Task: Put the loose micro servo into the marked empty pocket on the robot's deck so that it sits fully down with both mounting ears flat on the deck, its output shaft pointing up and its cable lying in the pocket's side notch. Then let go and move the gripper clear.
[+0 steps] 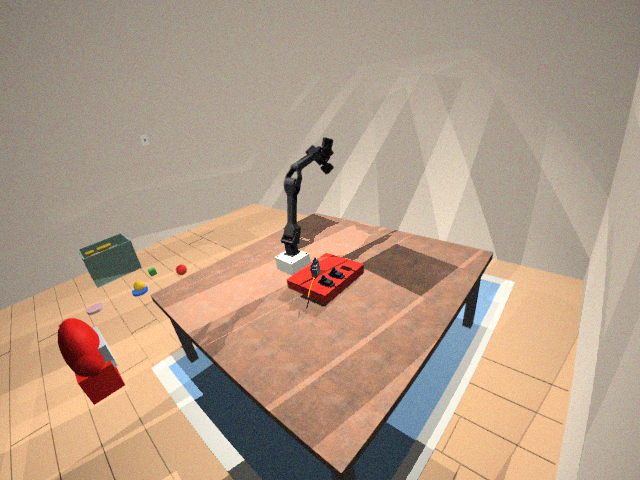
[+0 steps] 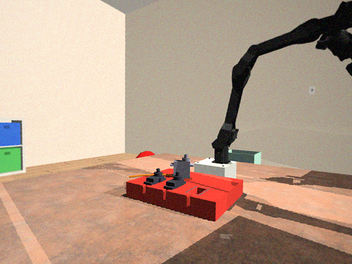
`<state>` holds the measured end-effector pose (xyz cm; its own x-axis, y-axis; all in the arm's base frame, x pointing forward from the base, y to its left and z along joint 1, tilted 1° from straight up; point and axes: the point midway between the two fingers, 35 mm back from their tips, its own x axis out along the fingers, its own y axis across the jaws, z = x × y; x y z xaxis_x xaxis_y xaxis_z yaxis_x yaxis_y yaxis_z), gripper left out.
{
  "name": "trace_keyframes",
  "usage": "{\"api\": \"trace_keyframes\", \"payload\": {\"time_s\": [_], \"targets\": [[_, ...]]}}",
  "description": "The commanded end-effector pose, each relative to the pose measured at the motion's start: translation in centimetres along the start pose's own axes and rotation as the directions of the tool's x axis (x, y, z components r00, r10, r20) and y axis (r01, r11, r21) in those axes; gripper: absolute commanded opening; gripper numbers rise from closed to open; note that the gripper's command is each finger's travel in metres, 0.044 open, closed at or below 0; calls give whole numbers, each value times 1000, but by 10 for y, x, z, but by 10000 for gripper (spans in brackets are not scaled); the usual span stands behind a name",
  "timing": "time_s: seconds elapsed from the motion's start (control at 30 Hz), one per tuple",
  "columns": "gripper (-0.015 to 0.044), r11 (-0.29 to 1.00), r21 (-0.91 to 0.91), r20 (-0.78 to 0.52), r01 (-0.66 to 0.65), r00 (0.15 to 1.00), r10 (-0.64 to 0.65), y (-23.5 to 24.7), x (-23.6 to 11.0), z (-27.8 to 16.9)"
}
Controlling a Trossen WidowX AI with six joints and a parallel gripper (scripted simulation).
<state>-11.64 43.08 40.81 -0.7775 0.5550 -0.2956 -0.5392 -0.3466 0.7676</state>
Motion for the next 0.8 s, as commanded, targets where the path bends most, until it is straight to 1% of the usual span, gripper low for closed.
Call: {"api": "trace_keyframes", "payload": {"time_s": [0.0,0.03,0.13,0.37,0.57,0.77], "targets": [[426,1000,-2,2,3,1000,-3,-1,-1,0],[440,1000,3,6,9,1000,-9,-3,-2,1],[440,998,36,33,53,998,-54,-20,-13,6],[440,967,158,127,198,967,-219,-77,-59,20],[440,905,296,182,305,912,-367,-127,-104,22],[440,818,431,217,381,837,-503,-171,-154,16]]}}
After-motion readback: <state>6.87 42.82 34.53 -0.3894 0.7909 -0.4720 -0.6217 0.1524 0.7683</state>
